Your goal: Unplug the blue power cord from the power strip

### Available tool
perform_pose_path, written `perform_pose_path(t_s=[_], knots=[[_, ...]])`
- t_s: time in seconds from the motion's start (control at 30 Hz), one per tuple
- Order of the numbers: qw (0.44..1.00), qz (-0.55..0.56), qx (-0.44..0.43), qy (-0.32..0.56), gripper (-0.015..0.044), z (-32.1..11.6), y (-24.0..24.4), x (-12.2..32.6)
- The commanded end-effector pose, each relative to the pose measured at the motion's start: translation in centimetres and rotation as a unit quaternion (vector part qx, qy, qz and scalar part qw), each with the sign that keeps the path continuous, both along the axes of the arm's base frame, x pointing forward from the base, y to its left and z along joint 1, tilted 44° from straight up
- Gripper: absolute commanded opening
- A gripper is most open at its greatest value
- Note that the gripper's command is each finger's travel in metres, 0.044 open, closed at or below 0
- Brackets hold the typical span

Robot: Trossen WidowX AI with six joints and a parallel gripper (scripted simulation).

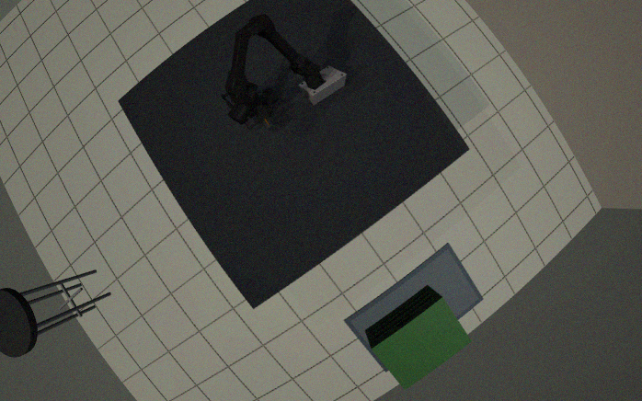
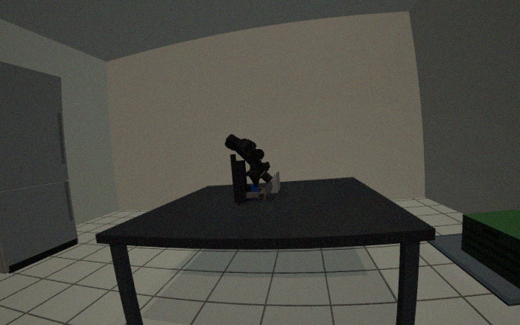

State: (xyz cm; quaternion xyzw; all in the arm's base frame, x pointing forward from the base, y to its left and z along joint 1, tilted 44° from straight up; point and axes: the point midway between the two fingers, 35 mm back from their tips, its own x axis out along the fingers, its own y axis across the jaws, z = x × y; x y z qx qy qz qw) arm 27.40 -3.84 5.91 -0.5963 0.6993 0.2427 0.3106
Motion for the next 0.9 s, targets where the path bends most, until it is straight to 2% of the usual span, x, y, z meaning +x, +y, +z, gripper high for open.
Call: perform_pose_path(t_s=[0.0, 0.87], knots=[[1.000, -0.001, -0.001, -0.002, 0.0000, 0.0, 0.0, 0.1], [1.000, 0.001, 0.001, -0.001, 0.0000, -2.5, 3.0, 0.9]])
